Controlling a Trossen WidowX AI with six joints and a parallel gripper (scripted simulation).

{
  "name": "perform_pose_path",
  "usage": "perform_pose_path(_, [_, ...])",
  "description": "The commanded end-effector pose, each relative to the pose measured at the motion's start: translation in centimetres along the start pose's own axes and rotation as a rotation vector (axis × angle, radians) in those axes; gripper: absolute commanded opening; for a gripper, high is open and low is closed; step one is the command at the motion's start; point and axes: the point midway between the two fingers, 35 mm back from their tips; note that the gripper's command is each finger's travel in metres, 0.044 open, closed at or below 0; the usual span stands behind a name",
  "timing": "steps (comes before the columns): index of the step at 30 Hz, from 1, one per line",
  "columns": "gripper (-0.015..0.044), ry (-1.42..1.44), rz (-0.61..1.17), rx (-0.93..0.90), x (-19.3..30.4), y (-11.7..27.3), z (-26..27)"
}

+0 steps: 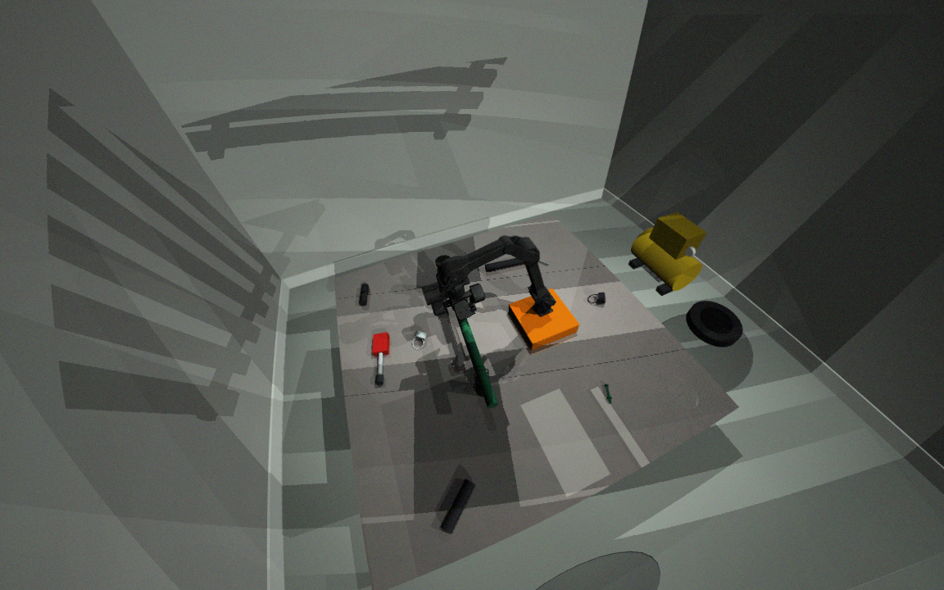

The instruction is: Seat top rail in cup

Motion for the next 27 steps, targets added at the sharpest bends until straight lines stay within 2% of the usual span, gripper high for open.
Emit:
perform_pose_path(1, [0.0440,-0.002,0.002,0.014,-0.11,2.93,0.20])
perform_pose_path(27, [0.0440,-0.002,0.002,0.014,-0.14,3.70,0.35])
Point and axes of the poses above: the point midway between the two fingers, 35 mm back from their tips, its own y axis back along the fingers, its own z axis across the jaws, x = y × z, and after that the axes turned 14 degrees about y, right-handed
